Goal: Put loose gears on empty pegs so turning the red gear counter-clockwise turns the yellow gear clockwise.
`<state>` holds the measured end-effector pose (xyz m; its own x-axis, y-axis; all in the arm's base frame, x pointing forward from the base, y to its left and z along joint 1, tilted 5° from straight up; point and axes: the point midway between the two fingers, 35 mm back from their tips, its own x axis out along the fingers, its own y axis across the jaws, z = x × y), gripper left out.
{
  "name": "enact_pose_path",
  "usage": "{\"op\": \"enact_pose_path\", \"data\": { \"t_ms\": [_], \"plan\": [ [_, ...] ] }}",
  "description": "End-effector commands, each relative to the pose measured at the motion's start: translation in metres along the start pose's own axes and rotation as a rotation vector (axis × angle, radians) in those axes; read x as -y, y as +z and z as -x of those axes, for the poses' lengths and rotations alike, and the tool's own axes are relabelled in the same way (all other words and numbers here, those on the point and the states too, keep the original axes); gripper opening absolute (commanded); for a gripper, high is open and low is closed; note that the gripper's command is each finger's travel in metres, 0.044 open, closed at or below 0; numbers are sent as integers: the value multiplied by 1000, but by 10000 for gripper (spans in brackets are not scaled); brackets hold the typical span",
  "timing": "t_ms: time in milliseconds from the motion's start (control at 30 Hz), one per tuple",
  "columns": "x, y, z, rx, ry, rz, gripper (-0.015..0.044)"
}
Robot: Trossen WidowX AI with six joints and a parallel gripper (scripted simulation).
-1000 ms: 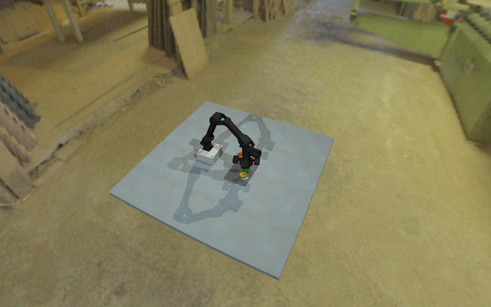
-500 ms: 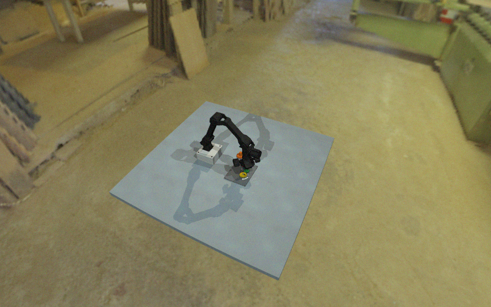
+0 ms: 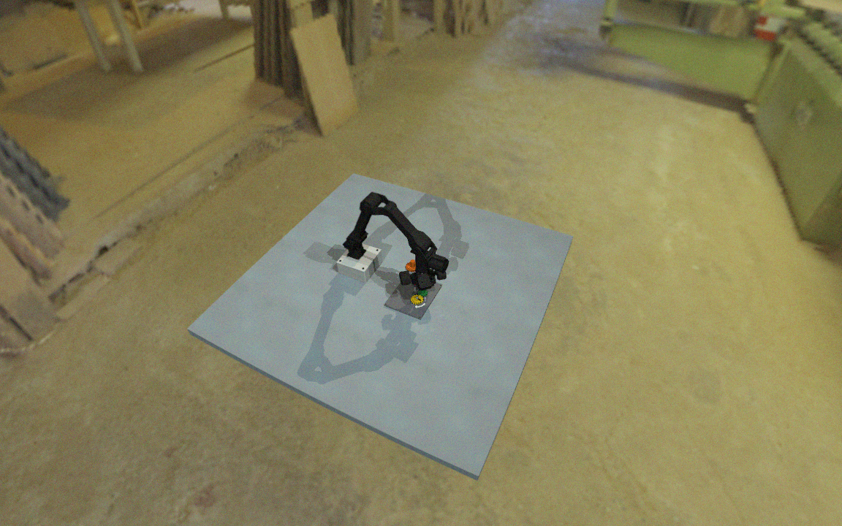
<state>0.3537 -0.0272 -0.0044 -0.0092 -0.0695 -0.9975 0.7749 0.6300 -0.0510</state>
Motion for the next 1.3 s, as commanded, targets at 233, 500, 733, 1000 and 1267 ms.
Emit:
{"op": "enact_pose_path", "data": {
  "t_ms": [233, 500, 733, 1000, 1267],
  "plan": [
    [0, 0, 47, 2, 1, -125, 140],
    [3, -3, 90, 0, 0, -113, 271],
    [3, -3, 93, -1, -1, -114, 440],
    [3, -3, 93, -1, -1, -114, 440],
    [3, -3, 93, -1, -1, -114, 440]
  ]
}}
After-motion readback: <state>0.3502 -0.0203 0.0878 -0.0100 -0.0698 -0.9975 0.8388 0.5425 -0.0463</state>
